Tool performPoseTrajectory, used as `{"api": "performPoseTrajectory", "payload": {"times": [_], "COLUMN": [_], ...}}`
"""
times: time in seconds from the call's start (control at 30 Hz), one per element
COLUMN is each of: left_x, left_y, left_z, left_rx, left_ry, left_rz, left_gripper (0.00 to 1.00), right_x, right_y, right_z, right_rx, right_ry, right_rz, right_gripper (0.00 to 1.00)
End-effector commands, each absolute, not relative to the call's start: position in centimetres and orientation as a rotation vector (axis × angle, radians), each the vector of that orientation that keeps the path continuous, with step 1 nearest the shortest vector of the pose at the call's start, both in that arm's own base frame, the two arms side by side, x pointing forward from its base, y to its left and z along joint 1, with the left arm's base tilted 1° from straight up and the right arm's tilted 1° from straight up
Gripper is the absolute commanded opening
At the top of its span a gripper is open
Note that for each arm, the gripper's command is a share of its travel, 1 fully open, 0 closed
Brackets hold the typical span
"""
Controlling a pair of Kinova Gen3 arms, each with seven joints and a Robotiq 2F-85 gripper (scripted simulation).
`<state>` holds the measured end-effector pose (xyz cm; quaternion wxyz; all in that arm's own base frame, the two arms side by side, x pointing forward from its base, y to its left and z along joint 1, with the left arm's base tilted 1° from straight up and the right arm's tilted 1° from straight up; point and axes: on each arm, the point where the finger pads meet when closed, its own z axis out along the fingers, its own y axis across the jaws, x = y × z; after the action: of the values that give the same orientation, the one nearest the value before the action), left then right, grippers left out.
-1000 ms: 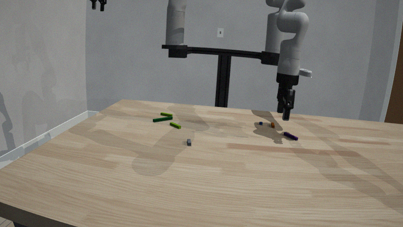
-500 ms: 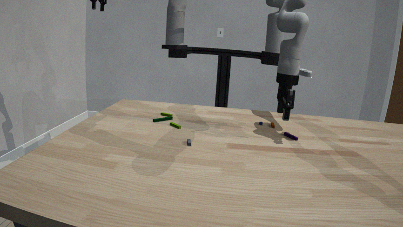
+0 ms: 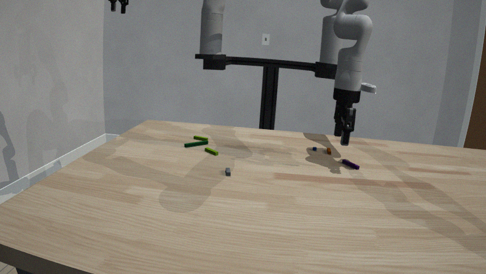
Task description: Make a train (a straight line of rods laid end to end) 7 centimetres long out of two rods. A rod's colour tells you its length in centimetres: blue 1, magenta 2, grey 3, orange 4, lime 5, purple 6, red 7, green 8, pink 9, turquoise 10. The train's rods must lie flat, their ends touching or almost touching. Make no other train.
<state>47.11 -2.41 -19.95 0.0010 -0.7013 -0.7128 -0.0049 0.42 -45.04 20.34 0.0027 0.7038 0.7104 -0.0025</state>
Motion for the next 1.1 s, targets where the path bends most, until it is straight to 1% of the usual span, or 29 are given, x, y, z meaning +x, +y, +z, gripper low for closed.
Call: {"api": "performPoseTrajectory", "payload": {"times": [0.0, 0.7, 1.07], "left_x": [47.2, 48.2, 52.8], "left_y": [-2.4, -2.4, -2.8], "left_z": [-19.9, -20.0, -20.2], "left_rx": [-2.203, -2.251, -2.479], "left_ry": [-2.239, -2.208, -2.034], "left_rz": [-0.017, -0.049, -0.198], "left_gripper": [1.0, 1.0, 1.0], "right_x": [0.4, 0.4, 0.4], "right_y": [-45.1, -45.1, -45.1], "right_z": [20.4, 20.4, 20.4], "right_rx": [2.207, 2.207, 2.207], "right_ry": [2.227, 2.227, 2.227], "right_rz": [-0.009, -0.009, -0.009], "right_gripper": [1.0, 1.0, 1.0]}}
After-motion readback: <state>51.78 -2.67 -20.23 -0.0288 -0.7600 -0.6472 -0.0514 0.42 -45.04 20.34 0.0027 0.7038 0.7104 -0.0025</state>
